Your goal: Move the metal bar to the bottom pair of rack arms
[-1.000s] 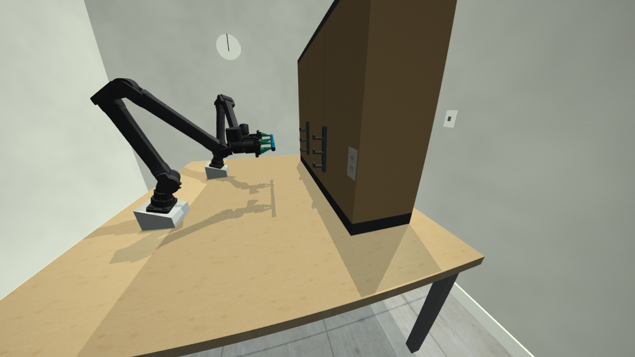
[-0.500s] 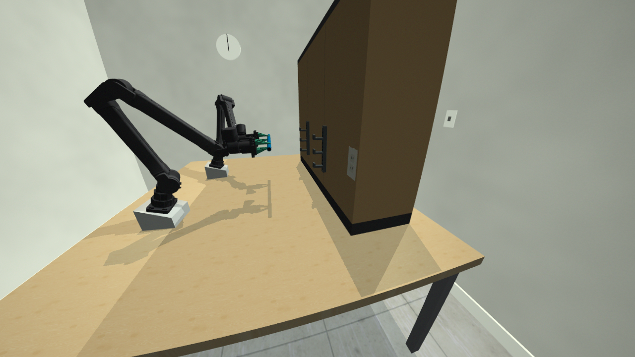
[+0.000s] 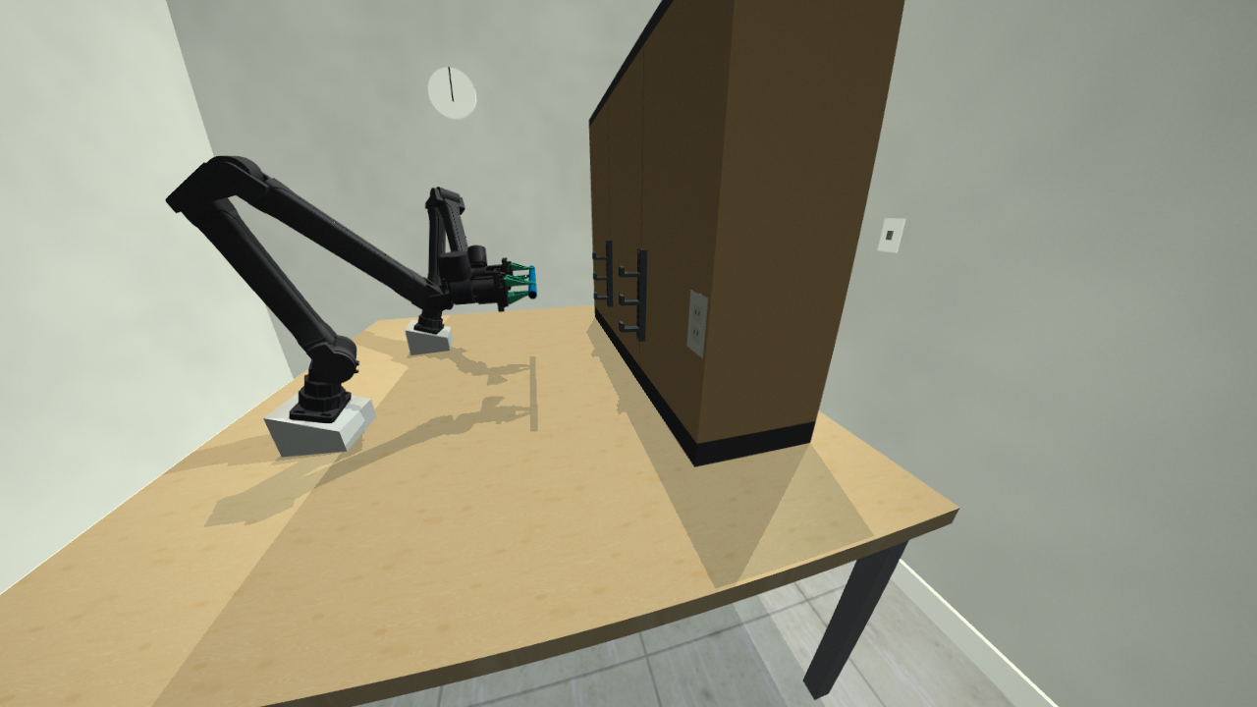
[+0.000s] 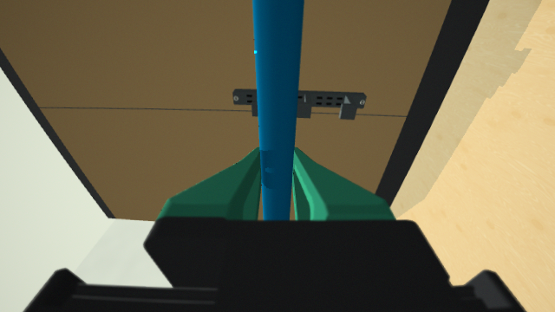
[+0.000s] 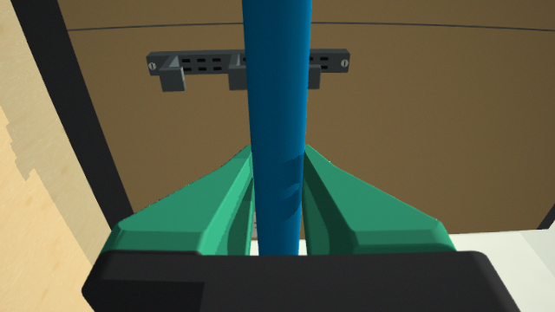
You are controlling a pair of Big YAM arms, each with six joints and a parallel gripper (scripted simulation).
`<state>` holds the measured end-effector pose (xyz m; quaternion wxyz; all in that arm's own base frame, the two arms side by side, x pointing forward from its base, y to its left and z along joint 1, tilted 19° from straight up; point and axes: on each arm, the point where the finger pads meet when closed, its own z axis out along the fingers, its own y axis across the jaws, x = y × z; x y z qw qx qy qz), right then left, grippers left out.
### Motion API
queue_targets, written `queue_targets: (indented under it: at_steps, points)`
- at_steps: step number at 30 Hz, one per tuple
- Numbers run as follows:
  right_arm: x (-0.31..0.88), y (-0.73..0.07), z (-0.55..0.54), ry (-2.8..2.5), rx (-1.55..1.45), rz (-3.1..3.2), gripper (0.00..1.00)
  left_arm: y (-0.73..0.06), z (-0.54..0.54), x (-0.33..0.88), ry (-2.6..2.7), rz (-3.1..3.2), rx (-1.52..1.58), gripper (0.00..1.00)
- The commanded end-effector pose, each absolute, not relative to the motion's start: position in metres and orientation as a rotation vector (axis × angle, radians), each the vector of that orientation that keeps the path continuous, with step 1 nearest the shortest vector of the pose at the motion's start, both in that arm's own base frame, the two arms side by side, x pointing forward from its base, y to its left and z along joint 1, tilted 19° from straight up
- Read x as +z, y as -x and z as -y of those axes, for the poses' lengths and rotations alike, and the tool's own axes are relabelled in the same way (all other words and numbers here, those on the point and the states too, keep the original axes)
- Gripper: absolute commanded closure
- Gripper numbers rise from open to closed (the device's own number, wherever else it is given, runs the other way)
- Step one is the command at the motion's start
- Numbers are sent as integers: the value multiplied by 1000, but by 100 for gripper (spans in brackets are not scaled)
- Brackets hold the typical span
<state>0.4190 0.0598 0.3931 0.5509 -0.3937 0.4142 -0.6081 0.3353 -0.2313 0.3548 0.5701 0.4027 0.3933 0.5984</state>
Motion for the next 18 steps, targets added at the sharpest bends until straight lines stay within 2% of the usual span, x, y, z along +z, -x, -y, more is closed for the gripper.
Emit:
queue_targets:
  at_steps: [1, 18]
  points:
    - [413, -410, -57, 863, -1447, -954, 100, -329, 224, 367, -884, -929, 1390, 100]
    - [409, -413, -57, 863, -1447, -954, 100, -332, 224, 364, -884, -929, 1390, 100]
